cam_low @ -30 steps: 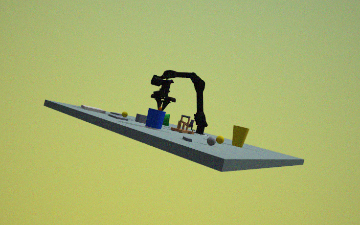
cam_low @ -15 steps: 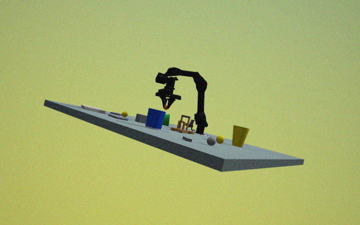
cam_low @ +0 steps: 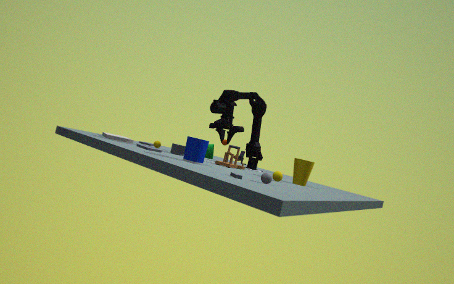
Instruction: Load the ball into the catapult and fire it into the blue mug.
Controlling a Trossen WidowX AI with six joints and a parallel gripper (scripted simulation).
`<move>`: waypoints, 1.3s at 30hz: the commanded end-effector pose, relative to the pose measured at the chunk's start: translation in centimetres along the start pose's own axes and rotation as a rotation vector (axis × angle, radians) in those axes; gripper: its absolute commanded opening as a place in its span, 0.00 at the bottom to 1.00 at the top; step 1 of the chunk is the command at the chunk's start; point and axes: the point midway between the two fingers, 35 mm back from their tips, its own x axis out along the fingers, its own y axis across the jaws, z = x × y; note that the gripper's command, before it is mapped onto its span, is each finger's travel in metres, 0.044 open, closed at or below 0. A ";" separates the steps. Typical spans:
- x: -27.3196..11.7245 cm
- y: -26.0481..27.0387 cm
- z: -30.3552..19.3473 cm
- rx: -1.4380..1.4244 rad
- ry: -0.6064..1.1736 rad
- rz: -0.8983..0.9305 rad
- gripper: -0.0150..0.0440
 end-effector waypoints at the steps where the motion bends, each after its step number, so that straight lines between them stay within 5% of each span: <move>1: 0.4 1.8 -1.0 -0.012 0.027 -0.003 0.25; 15: 2.8 7.2 -5.5 -0.068 0.158 -0.050 0.25; 39: 5.3 7.1 -5.0 -0.072 0.155 -0.052 0.25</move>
